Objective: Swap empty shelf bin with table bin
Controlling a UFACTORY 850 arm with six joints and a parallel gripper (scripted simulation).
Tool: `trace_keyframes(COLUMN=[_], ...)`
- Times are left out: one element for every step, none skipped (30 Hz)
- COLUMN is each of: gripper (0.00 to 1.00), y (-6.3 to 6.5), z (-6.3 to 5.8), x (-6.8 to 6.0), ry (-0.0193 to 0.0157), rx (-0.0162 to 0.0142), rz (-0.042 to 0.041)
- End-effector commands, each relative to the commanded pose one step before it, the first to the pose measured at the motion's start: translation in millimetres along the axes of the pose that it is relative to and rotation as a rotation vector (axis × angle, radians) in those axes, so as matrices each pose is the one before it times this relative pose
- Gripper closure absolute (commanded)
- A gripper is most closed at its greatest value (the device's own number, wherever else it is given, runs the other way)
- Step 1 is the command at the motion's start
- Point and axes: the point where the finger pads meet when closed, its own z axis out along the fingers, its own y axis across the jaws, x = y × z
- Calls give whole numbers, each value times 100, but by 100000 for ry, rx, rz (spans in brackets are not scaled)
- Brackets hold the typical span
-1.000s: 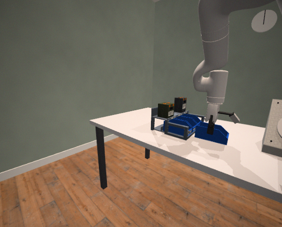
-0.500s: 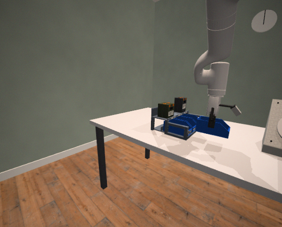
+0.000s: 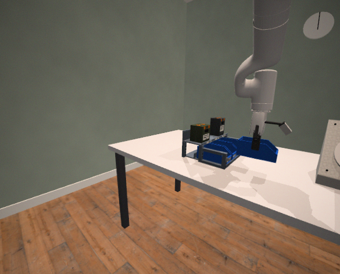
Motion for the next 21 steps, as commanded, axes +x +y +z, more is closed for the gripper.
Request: trace_keyframes(gripper=[100, 100, 100, 100, 100, 100, 100, 100, 100, 100, 100, 100, 100, 100, 100, 100, 100, 100, 100, 100, 100], y=[-2, 0, 0, 0, 0, 0, 0, 0, 0, 0, -11, 0, 0, -73, -177, -306, -445, -579, -698, -793, -859], z=[-148, 0, 0, 0, 0, 0, 0, 0, 0, 0, 0, 0, 0, 0, -1, -1, -1, -2, -2, -2, -2], x=[-60, 0, 0, 0, 0, 0, 0, 0, 0, 0, 1, 0, 0, 4, 9, 17, 24, 29, 33, 35, 35], ry=[-107, 0, 0, 0, 0, 0, 0, 0, 0, 0, 0, 0, 0, 0, 0, 0, 0, 0, 0, 0, 0], rx=[30, 0, 0, 0, 0, 0, 0, 0, 0, 0, 0, 0, 0, 0, 0, 0, 0, 0, 0, 0, 0], rz=[-49, 0, 0, 0, 0, 0, 0, 0, 0, 0, 6, 0, 0, 36, 88, 152, 221, 288, 347, 394, 427])
